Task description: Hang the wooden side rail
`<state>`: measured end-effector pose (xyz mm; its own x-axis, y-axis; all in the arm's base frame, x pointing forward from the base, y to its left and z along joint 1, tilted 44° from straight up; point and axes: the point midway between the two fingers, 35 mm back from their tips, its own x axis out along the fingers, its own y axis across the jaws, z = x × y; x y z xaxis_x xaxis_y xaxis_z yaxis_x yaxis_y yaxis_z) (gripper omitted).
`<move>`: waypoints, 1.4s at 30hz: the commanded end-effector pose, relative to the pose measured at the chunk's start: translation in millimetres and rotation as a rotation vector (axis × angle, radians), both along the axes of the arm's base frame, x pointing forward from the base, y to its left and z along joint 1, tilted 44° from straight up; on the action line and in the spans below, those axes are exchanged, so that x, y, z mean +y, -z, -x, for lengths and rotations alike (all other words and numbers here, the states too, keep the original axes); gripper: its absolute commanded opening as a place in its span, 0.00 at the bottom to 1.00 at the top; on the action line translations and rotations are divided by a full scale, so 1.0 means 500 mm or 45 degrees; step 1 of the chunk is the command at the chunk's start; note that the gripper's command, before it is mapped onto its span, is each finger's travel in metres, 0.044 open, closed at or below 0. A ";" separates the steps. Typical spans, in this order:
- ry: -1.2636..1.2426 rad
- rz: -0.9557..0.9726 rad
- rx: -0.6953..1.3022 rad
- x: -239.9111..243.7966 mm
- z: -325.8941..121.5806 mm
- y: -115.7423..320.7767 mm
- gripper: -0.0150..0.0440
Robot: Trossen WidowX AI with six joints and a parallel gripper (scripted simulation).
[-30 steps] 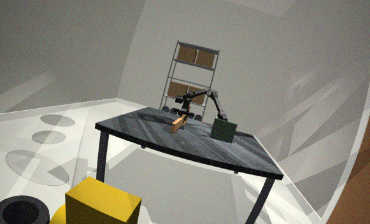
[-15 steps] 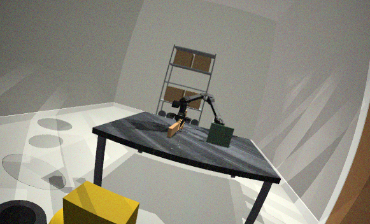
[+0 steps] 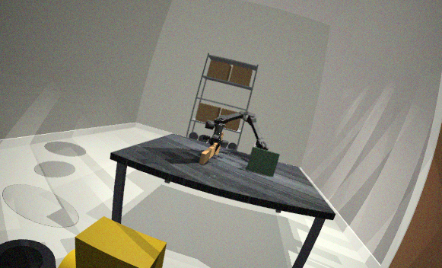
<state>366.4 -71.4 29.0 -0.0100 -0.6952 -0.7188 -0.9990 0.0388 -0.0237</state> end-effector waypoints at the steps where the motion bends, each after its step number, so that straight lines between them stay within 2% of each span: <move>1: -0.010 0.004 -0.005 0.002 -0.003 -0.006 0.25; 42: -0.010 0.005 -0.005 -0.004 -0.003 -0.013 0.25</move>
<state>366.8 -74.5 32.4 -0.0109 -0.6954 -0.7185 -0.9990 0.0385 -0.0220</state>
